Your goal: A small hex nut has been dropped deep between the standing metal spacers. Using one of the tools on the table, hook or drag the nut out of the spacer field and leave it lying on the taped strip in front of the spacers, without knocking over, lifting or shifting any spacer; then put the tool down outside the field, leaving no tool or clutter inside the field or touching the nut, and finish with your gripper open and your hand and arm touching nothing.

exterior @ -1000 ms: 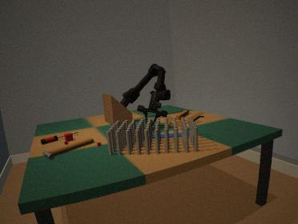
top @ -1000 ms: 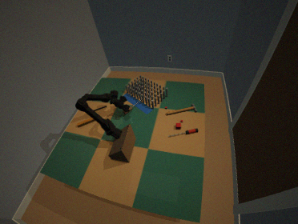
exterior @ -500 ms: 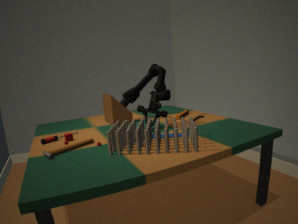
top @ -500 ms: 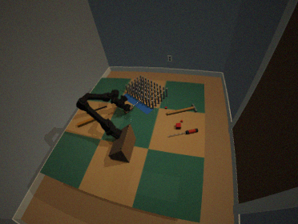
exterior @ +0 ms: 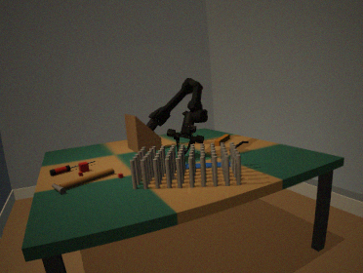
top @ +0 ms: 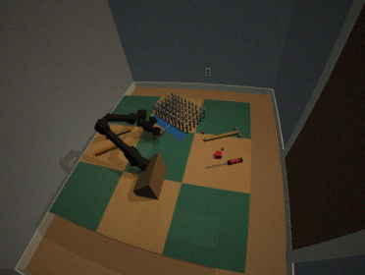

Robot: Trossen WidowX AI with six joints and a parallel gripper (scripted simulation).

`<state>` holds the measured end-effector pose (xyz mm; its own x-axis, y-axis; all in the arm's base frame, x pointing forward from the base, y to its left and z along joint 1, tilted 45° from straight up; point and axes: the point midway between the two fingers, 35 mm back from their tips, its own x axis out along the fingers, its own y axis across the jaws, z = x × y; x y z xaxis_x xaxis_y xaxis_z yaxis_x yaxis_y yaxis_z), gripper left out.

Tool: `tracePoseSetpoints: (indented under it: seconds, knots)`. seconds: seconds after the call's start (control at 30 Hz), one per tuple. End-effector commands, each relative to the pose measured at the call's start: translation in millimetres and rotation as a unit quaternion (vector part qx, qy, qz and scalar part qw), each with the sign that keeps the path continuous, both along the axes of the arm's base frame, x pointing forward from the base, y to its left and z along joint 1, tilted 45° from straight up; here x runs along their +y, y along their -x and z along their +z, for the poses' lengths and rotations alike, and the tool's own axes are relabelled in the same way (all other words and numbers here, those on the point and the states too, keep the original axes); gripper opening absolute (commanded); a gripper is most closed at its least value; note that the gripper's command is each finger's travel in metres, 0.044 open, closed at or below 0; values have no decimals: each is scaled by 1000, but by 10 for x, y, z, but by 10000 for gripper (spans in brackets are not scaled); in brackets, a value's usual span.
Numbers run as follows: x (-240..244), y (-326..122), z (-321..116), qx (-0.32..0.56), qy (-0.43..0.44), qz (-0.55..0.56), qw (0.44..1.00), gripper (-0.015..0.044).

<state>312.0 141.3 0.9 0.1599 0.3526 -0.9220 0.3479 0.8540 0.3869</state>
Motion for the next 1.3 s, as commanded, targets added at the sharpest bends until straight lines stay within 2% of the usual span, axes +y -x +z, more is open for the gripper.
tracePoseSetpoints:
  seconds: [0.0, 1.27]
  knots:
    - [-8, -50, 6, -5, -1, 1, 1000, 0]
    - [-61, -289, -85, -6, -1, 1, 1000, 0]
